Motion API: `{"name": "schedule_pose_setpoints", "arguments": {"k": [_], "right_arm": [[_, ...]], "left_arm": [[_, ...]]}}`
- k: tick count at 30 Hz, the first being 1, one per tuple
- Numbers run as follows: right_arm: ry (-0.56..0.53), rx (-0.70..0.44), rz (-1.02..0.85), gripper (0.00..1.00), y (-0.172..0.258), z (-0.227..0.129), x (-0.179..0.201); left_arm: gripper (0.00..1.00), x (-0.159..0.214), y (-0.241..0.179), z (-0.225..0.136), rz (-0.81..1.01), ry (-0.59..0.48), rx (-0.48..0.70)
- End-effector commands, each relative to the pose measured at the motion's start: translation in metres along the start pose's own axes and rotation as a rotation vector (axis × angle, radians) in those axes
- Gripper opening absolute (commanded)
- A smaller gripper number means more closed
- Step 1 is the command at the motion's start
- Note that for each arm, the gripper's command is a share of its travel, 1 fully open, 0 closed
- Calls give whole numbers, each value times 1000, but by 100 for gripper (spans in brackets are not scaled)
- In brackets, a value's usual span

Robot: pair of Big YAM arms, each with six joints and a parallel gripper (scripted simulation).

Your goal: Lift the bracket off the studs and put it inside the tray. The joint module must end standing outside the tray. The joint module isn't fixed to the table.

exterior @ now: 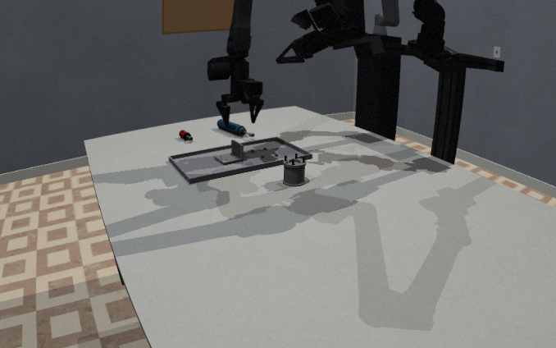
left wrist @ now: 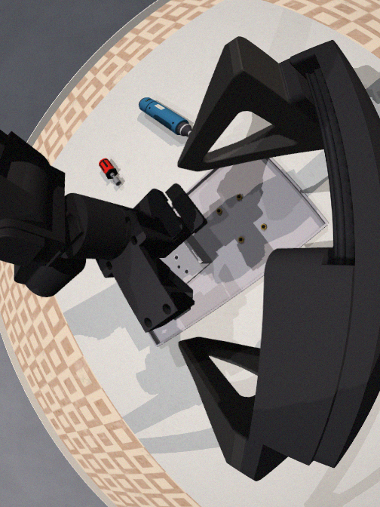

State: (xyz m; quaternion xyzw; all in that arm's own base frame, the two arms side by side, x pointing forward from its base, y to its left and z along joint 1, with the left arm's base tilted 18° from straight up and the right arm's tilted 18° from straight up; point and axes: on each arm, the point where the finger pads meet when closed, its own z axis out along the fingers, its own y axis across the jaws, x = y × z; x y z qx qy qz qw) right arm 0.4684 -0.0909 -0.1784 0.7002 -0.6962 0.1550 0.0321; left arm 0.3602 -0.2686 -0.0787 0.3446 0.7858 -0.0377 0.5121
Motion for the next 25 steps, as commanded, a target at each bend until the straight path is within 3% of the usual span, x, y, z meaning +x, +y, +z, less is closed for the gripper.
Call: {"name": "schedule_pose_setpoints", "arguments": {"k": [1, 25], "right_arm": [[2, 24, 9, 98, -10, -17, -1], [2, 26, 8, 98, -12, -17, -1]], "left_arm": [[100, -12, 7, 8, -25, -44, -18], [100, -17, 7, 8, -26, -54, -18]]}}
